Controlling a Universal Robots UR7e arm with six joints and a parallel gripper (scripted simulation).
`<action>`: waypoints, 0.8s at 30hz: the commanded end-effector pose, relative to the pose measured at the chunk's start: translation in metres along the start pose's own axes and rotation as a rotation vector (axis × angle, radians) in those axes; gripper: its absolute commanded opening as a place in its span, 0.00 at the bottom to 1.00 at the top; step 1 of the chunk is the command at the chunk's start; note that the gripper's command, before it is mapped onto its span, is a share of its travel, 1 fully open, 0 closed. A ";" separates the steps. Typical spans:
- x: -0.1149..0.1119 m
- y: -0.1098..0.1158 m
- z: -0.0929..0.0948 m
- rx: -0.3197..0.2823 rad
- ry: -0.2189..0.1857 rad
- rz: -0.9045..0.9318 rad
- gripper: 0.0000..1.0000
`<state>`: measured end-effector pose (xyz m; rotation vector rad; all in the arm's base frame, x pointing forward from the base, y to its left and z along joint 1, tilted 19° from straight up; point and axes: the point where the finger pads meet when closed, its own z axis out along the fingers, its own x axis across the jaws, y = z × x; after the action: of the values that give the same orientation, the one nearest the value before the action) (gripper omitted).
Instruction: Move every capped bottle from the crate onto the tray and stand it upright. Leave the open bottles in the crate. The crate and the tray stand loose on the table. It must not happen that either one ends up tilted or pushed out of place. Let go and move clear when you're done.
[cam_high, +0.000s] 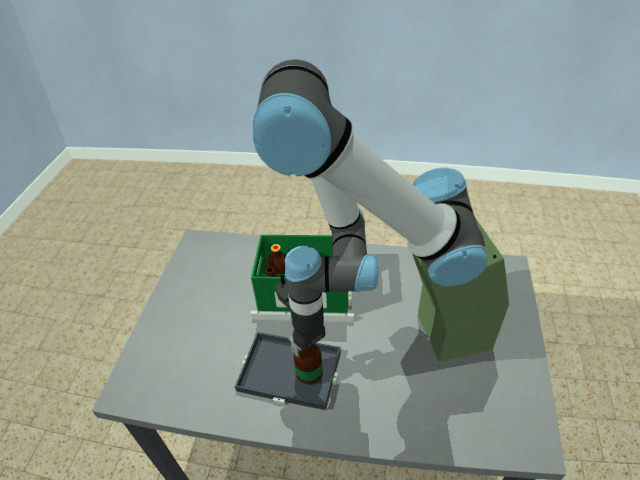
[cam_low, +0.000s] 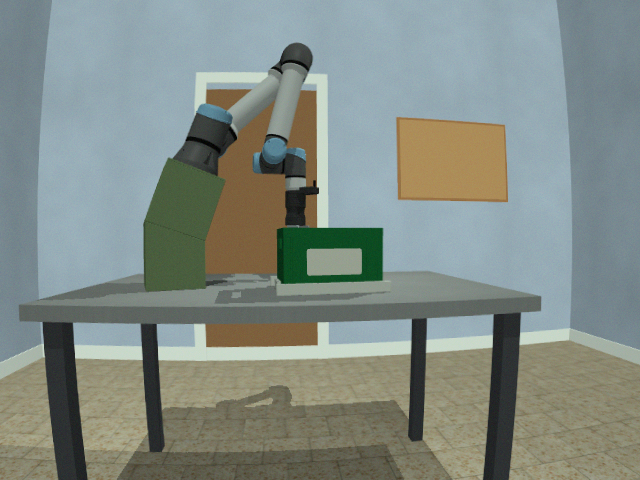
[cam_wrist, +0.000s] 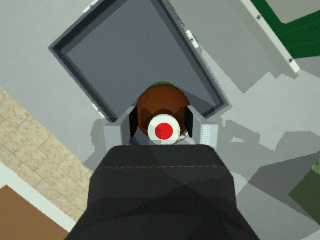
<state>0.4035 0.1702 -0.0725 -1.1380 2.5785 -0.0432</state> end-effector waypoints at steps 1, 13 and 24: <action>0.000 0.000 -0.007 0.001 -0.001 0.000 1.00; 0.000 0.000 -0.047 0.001 -0.001 -0.001 1.00; -0.001 0.000 -0.051 0.006 -0.006 -0.002 1.00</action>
<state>0.3920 0.1666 -0.0286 -1.1355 2.5661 -0.0501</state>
